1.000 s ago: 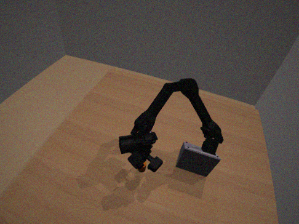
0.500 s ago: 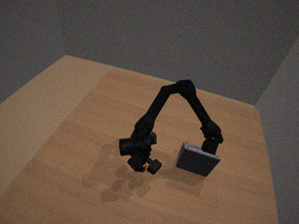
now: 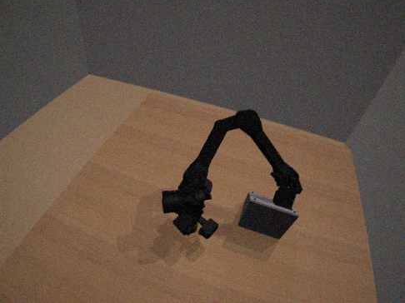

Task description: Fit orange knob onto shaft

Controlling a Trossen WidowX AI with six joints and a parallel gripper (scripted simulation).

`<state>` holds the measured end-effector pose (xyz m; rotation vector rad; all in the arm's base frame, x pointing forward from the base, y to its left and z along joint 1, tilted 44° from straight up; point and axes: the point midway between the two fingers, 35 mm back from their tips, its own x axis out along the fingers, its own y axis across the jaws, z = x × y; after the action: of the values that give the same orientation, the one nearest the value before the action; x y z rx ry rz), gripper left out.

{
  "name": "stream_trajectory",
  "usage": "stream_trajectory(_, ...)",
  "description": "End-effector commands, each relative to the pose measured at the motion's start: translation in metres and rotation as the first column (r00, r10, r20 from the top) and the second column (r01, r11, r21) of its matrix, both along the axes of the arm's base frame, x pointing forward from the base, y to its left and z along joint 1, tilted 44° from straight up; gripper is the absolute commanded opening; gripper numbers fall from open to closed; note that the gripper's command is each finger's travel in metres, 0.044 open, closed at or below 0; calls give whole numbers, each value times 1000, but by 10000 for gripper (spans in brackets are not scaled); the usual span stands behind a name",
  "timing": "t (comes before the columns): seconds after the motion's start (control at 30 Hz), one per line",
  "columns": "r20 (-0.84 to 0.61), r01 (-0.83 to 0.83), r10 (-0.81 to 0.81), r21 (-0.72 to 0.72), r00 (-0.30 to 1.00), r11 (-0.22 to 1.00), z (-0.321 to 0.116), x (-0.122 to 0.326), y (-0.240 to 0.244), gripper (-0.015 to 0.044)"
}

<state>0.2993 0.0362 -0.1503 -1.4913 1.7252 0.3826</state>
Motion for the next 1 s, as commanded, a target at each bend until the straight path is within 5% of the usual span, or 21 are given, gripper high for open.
stream_trajectory(0.0,-13,-3,3,-8,1000,1000,-5,-4,-6,440)
stream_trajectory(0.07,-13,-3,3,-9,1000,1000,-6,-5,-7,440)
stream_trajectory(0.4,-13,-3,3,-9,1000,1000,-6,-5,-7,177)
stream_trajectory(0.6,-13,-3,3,-9,1000,1000,-6,-5,-7,137)
stream_trajectory(0.77,-12,-4,4,-4,1000,1000,6,-1,8,6)
stream_trajectory(0.97,-13,-5,5,2,1000,1000,40,2,44,0)
